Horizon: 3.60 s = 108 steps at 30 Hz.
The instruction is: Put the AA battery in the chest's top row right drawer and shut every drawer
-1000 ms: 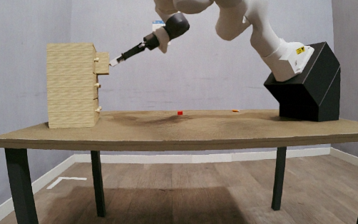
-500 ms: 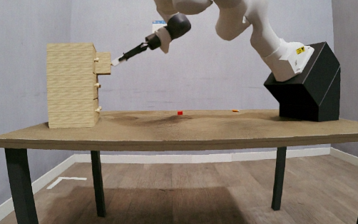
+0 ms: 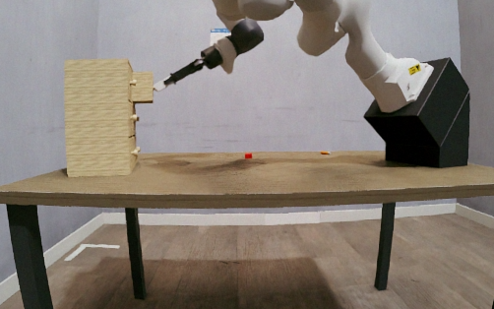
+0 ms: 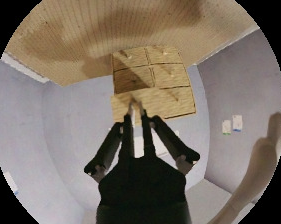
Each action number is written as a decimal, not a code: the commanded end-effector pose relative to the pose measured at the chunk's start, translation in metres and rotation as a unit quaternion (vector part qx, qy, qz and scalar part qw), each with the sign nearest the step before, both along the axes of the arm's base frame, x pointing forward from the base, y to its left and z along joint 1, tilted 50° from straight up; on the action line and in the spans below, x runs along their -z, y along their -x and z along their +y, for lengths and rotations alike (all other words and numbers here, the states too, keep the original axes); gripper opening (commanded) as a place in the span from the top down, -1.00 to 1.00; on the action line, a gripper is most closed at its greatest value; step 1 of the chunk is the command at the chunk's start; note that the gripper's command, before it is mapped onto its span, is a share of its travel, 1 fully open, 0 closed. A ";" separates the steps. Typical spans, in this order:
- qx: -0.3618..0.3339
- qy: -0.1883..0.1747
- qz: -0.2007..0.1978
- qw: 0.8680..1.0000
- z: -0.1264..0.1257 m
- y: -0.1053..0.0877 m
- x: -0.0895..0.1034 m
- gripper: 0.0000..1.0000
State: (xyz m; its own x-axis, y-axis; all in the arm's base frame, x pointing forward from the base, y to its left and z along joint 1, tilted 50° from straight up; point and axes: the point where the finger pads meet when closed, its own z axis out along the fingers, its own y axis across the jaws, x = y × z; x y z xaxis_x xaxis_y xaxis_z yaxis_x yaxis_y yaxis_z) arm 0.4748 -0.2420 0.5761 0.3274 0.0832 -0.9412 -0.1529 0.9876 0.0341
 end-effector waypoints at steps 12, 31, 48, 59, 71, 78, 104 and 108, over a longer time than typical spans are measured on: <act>0.000 0.001 0.000 1.000 0.000 0.001 0.001 0.48; 0.000 0.001 0.000 1.000 -0.002 0.017 0.020 0.44; 0.000 0.001 0.000 1.000 -0.006 0.045 0.046 0.44; 0.000 0.001 0.000 1.000 -0.010 0.080 0.064 0.44; -0.058 -0.110 0.048 0.991 -0.005 0.072 0.063 0.44; -0.074 -0.143 0.063 0.985 -0.003 0.070 0.063 0.44; -0.115 -0.245 0.114 0.956 0.002 0.066 0.062 0.44; -0.122 -0.267 0.125 0.948 0.003 0.065 0.062 0.44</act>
